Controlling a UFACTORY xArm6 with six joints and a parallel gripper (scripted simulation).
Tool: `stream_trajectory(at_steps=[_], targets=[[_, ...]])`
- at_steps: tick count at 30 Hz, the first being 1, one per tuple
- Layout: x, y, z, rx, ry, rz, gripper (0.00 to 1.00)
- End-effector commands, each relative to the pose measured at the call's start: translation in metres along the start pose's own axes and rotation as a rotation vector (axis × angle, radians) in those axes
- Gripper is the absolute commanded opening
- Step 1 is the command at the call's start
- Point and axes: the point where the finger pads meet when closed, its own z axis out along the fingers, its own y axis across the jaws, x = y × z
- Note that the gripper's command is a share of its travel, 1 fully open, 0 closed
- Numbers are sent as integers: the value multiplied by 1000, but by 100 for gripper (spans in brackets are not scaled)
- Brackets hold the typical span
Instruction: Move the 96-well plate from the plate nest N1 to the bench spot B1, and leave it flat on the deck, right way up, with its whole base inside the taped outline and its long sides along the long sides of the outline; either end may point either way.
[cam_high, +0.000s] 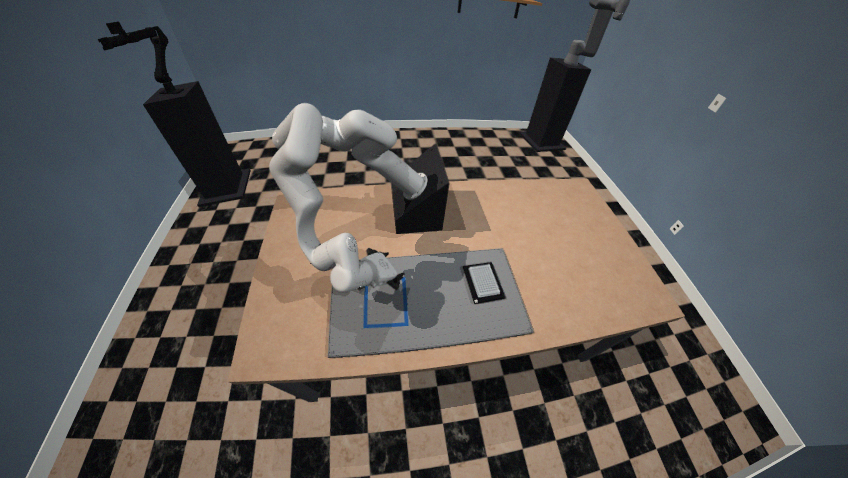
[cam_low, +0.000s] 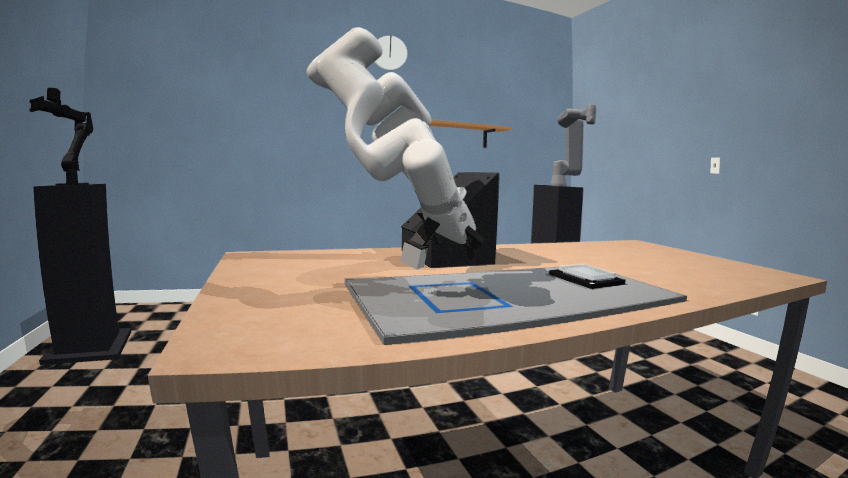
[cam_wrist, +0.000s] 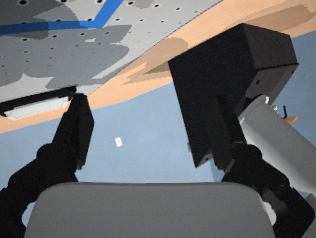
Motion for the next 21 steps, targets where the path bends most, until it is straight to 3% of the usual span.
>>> stream_trajectory(at_steps=[1, 3, 7, 10, 21], targets=[[-8, -18, 2, -17, 64, -70, 100], [-10, -22, 3, -17, 64, -70, 100], [-20, -40, 6, -39, 151, -168, 100], [-26, -50, 8, -41, 157, -174, 100], [-50, -84, 18, -71, 291, -331, 100]])
